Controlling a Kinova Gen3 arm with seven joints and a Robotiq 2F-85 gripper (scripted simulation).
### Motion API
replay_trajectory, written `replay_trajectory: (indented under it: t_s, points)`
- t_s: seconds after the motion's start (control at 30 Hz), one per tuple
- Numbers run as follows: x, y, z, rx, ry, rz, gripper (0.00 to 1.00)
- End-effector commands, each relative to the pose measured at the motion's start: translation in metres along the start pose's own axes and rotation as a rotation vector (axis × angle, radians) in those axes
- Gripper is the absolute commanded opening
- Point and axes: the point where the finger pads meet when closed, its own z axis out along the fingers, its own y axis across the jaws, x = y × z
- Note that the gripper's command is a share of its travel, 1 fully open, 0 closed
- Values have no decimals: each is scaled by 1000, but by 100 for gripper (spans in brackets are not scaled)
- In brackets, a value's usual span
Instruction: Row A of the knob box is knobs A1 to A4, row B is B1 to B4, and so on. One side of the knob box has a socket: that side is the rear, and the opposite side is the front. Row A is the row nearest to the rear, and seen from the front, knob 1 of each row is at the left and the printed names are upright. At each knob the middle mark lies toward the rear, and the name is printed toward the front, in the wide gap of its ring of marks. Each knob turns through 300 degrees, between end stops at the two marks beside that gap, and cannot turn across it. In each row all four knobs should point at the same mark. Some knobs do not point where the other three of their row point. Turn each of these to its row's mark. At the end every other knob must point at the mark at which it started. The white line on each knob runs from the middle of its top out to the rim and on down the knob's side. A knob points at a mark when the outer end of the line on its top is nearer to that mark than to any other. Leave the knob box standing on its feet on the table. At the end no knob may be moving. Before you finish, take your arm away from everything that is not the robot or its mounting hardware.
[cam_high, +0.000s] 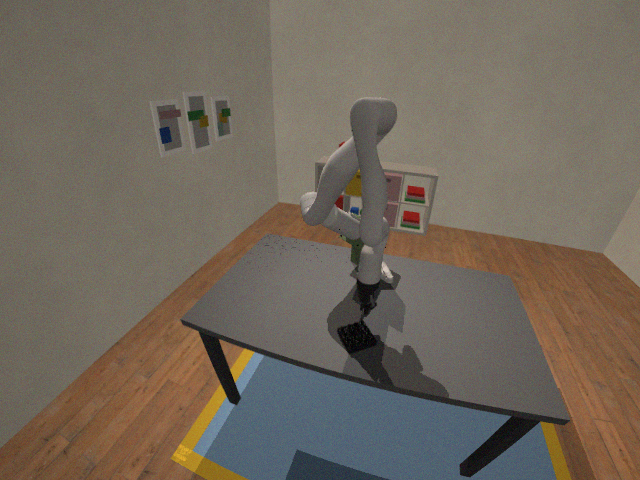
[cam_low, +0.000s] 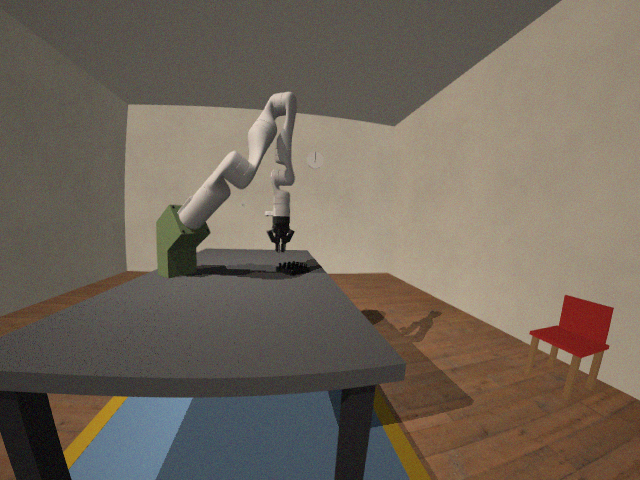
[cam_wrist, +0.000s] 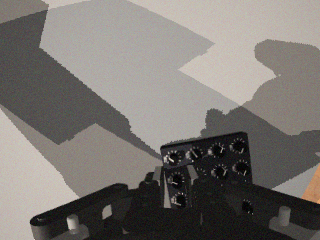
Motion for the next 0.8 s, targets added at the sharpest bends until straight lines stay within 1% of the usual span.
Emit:
replay_trajectory:
  t_s: [0.0, 0.37, 0.77]
  points:
    - [0, 0, 0, -1, 1, 0, 19]
    - [0, 0, 2, -1, 1, 0, 19]
    - [0, 0, 13, -1, 1, 0, 19]
